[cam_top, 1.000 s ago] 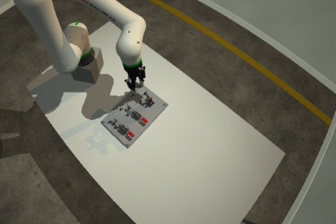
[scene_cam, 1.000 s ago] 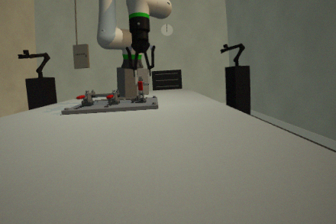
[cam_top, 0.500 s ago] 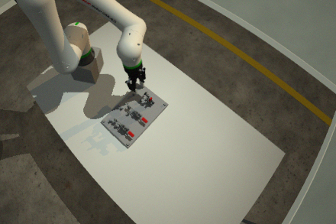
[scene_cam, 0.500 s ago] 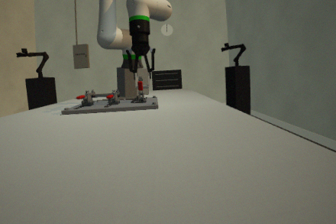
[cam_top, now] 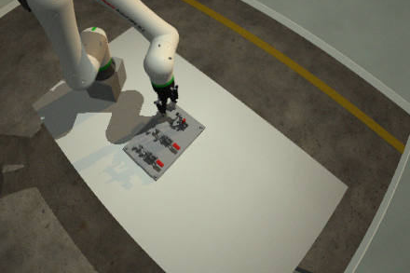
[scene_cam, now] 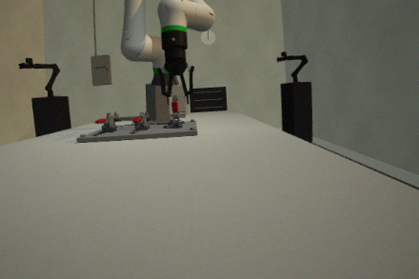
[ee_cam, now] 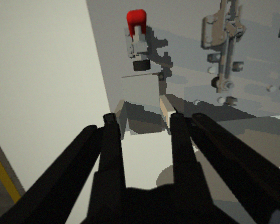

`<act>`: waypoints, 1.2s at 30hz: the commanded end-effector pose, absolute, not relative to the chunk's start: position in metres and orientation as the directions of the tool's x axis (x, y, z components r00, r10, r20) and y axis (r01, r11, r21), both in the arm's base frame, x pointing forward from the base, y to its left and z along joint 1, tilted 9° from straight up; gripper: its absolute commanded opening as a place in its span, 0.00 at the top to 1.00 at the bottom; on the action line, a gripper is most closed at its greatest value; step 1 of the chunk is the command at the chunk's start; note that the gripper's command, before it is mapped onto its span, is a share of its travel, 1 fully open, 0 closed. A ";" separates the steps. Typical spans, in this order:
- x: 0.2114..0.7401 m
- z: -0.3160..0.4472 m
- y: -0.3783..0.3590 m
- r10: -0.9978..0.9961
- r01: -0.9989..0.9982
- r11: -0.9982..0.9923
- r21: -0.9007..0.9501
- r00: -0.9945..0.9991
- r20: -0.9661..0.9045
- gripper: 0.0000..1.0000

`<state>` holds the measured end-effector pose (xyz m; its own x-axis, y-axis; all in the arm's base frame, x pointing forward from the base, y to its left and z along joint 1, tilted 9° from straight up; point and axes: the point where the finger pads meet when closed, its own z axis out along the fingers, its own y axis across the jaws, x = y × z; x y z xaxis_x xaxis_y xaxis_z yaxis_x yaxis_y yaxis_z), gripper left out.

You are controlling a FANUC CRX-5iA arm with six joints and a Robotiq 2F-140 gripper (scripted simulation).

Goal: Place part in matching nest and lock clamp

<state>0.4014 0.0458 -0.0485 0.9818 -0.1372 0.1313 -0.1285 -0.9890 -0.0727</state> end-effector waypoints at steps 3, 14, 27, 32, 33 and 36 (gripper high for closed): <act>0.403 -0.057 0.046 -0.137 -0.129 -0.989 -0.073 0.982 0.132 1.00; 0.405 -0.065 0.047 -0.137 -0.129 -0.989 -0.073 0.982 0.132 1.00; 0.405 -0.066 0.047 -0.137 -0.129 -0.989 -0.073 0.982 0.132 1.00; 0.405 -0.066 0.047 -0.137 -0.129 -0.989 -0.073 0.982 0.132 1.00; 0.405 -0.066 0.047 -0.137 -0.129 -0.989 -0.073 0.982 0.132 1.00; 0.405 -0.066 0.047 -0.137 -0.129 -0.989 -0.073 0.982 0.132 1.00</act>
<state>0.4047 0.0467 -0.0664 0.9818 -0.1372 0.1314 -0.1285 -0.9890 -0.0727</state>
